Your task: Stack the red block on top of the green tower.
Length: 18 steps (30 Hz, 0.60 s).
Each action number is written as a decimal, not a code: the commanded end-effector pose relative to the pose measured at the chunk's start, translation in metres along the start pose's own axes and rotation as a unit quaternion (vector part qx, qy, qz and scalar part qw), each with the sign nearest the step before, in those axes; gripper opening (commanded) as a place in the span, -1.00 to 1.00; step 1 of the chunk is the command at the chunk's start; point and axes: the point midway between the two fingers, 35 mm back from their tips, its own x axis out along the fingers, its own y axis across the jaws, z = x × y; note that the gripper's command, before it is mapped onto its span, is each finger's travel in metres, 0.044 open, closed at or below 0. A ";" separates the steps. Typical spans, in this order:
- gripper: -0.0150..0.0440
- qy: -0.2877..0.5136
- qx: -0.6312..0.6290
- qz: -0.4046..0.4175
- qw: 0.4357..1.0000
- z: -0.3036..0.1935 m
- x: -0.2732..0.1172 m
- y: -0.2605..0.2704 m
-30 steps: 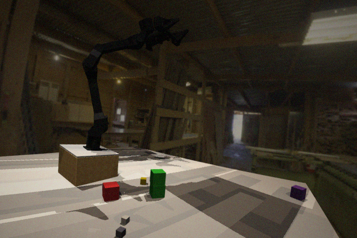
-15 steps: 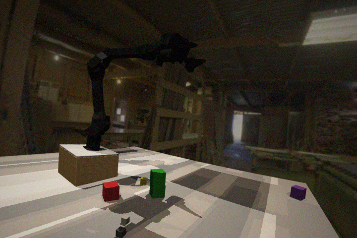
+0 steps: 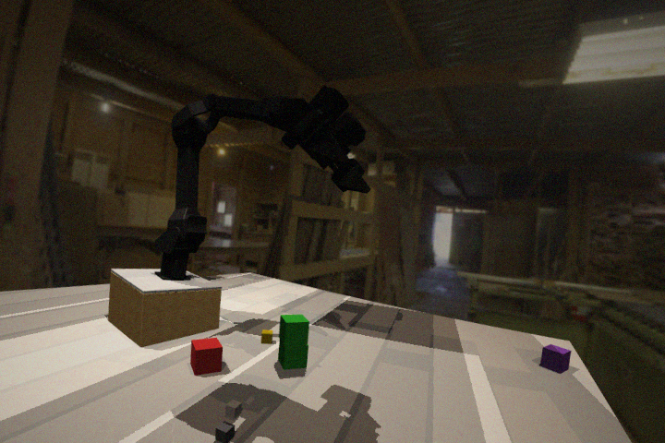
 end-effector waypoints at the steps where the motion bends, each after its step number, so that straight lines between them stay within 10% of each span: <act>1: 1.00 0.070 0.014 0.005 0.997 -0.043 0.021 -0.011; 18: 1.00 0.408 0.199 0.038 0.890 -0.259 0.030 -0.051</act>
